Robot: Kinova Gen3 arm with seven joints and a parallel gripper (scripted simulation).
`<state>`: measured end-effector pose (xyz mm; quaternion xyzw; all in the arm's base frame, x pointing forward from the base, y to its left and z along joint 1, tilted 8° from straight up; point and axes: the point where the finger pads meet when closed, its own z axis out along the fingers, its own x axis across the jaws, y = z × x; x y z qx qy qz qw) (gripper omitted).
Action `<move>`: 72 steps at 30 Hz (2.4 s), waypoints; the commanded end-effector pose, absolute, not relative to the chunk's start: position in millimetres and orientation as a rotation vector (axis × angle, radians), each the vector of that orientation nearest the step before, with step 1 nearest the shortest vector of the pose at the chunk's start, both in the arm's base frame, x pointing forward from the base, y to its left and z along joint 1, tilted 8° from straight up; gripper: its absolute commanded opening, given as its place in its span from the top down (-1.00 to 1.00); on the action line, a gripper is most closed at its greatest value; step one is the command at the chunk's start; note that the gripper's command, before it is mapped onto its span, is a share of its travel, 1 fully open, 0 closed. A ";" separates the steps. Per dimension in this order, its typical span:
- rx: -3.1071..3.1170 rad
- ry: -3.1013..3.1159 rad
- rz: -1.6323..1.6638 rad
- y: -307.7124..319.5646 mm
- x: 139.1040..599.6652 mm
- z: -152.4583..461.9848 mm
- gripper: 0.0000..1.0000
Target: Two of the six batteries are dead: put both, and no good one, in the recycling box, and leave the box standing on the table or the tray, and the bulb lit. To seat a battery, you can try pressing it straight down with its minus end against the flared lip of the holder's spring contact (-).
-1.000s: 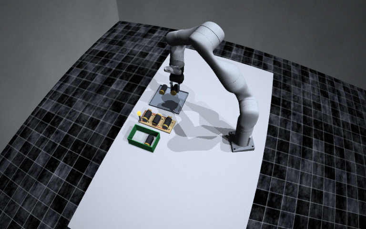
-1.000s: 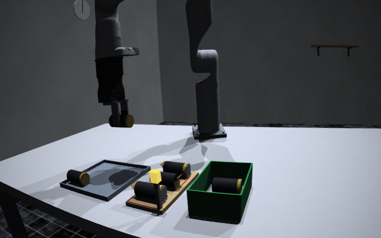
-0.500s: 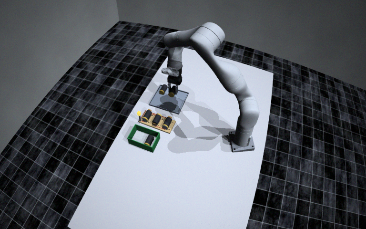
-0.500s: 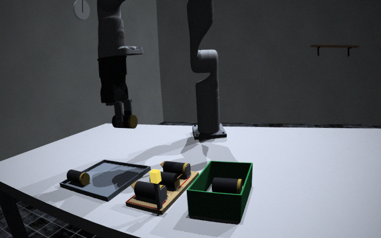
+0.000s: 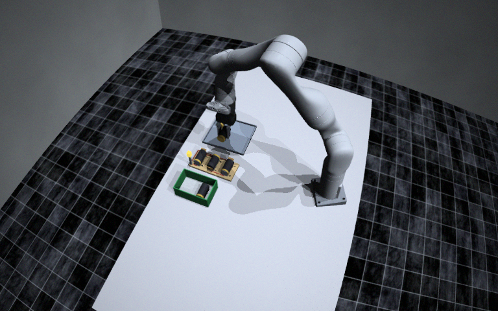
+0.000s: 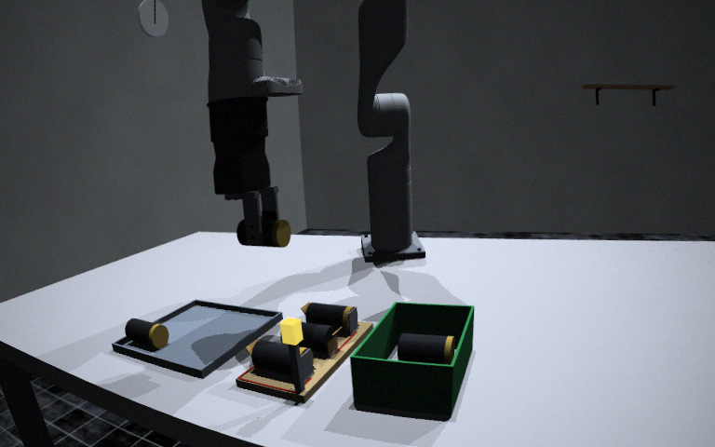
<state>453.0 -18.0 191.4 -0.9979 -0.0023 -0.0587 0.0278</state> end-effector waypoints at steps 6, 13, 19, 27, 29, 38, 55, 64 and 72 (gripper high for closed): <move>-3.082 -0.041 -0.185 35.5 469.5 196.8 -0.15; -3.082 -0.041 -0.185 89.0 486.3 201.9 -0.15; -3.082 -0.041 -0.185 118.0 495.5 204.6 -0.15; -3.082 -0.041 -0.185 164.3 510.1 208.9 -0.15; -3.082 -0.041 -0.185 172.4 512.6 209.7 -0.15; -3.082 -0.041 -0.185 188.2 517.6 211.2 -0.15; -3.081 -0.038 -0.185 190.9 518.4 211.4 -0.15; -3.081 -0.034 -0.185 190.9 518.4 211.4 -0.15; -3.081 -0.034 -0.185 191.1 518.9 207.8 -0.15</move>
